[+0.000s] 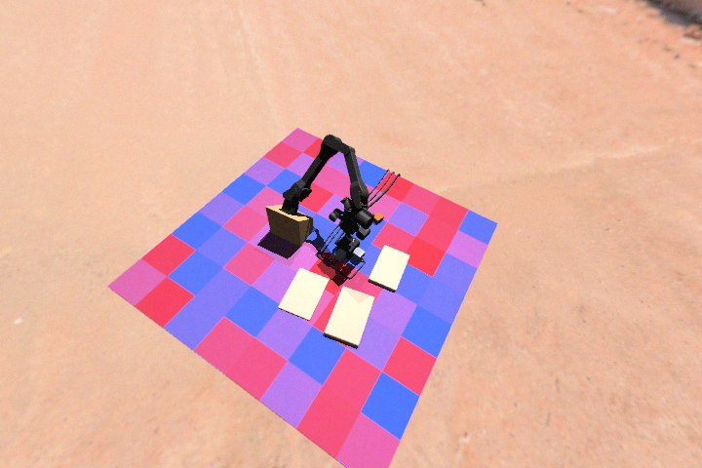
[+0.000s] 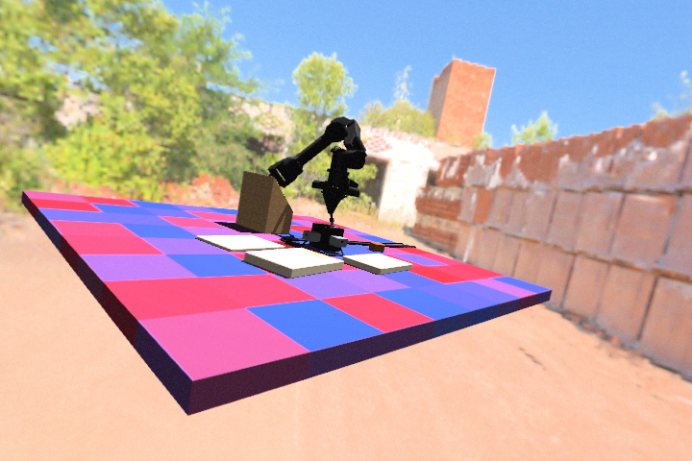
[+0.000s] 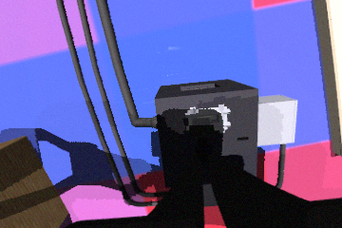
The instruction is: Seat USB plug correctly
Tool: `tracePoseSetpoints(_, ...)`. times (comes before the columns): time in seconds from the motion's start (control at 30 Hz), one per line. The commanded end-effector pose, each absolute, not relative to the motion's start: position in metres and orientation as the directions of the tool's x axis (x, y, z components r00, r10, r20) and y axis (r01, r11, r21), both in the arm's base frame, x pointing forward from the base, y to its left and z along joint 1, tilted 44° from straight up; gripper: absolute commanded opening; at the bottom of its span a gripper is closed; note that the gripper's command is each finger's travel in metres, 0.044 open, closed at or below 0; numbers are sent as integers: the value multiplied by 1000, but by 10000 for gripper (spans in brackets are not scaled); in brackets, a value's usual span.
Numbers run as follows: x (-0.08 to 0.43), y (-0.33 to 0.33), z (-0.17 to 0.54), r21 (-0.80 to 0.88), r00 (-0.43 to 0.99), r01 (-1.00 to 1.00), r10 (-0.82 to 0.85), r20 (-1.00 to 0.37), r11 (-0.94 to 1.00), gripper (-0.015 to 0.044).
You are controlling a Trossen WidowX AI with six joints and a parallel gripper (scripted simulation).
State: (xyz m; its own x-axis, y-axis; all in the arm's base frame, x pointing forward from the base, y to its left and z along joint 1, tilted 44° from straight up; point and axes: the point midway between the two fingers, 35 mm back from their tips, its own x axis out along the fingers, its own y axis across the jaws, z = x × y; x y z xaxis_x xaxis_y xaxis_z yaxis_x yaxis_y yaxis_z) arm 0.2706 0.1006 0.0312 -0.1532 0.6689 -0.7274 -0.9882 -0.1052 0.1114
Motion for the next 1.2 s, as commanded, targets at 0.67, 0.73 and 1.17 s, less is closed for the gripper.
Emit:
tracePoseSetpoints(0.67,273,89,43,110,-155,-988,665,-730,-110,0)
tracePoseSetpoints(0.73,273,89,44,110,-155,-988,665,-730,-110,0)
tracePoseSetpoints(1.17,272,88,44,173,-159,-984,667,-728,-46,0)
